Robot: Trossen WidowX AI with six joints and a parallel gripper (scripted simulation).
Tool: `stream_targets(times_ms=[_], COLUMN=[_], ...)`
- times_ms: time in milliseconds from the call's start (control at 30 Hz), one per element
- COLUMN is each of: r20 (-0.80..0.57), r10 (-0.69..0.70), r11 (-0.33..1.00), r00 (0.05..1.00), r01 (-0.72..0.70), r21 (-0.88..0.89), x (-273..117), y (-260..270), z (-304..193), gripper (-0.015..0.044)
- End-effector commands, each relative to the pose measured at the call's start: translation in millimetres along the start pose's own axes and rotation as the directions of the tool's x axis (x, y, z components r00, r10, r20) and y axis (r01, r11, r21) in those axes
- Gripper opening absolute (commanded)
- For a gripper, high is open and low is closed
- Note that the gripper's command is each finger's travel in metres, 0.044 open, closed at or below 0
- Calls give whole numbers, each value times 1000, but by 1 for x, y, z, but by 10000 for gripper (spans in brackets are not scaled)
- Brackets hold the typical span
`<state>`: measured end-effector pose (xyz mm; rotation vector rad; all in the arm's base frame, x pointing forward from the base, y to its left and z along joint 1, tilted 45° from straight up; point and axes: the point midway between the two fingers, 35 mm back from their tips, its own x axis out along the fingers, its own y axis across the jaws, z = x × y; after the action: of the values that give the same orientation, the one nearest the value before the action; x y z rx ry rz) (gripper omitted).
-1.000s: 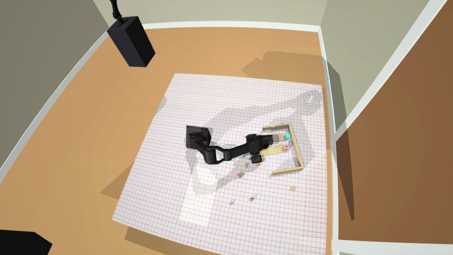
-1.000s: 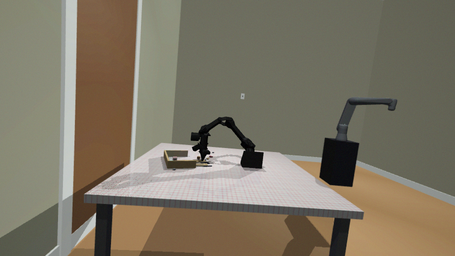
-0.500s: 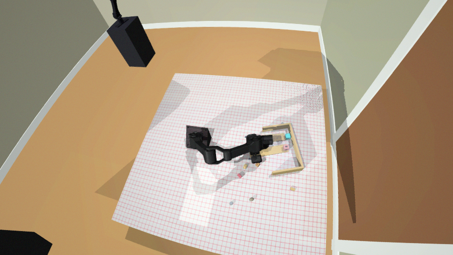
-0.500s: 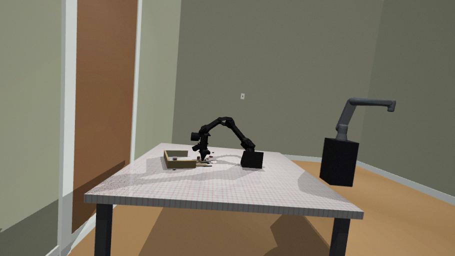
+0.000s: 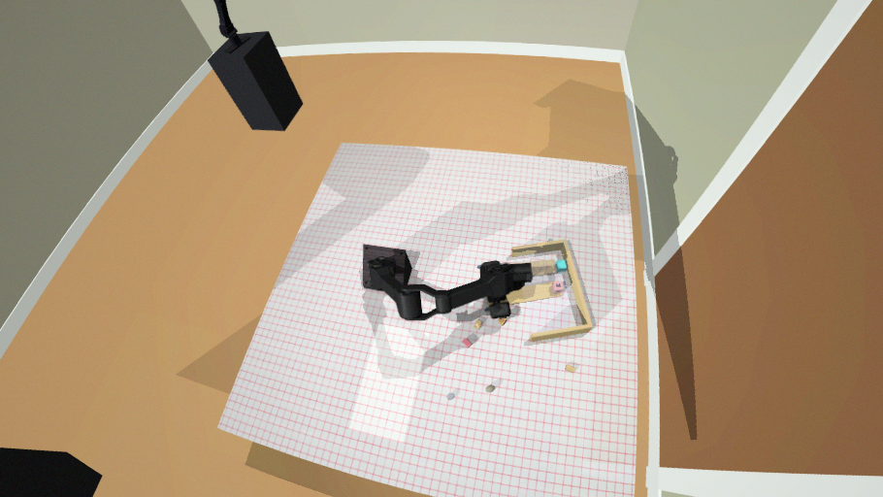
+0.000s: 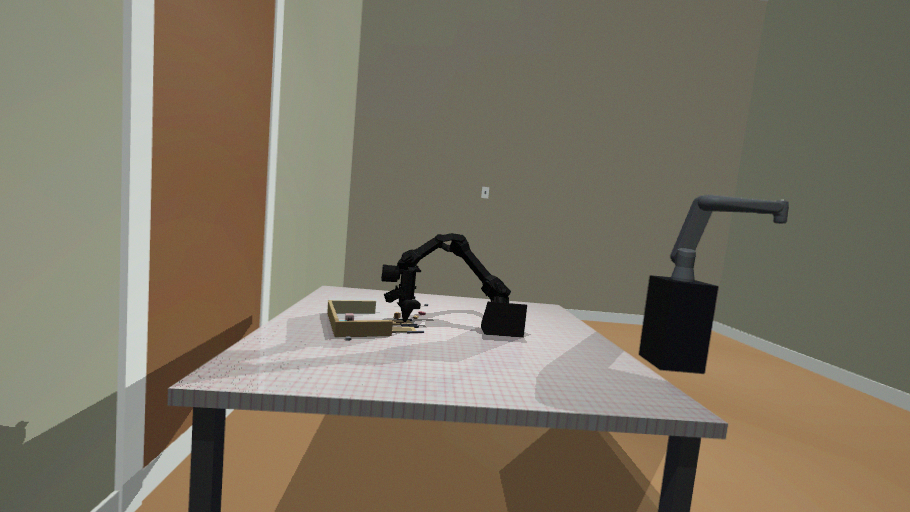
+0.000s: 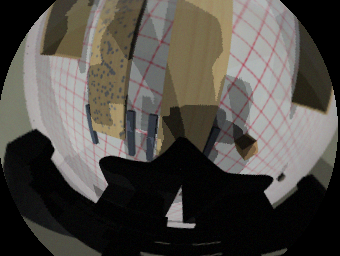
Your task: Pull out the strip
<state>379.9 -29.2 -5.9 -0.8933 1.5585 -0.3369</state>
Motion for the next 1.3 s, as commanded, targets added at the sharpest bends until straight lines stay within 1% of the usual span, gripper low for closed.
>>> stream_targets(times_ms=[0, 167, 1267], r20=[-1, -1, -4], r10=[-3, -3, -3], r11=[1000, 1000, 1000], r00=[1000, 1000, 1000], r01=[3, 3, 3], r21=[0, 0, -2], x=[2, 3, 4], y=[-1, -1, 2], z=[0, -2, -53], gripper=[0, 0, 0])
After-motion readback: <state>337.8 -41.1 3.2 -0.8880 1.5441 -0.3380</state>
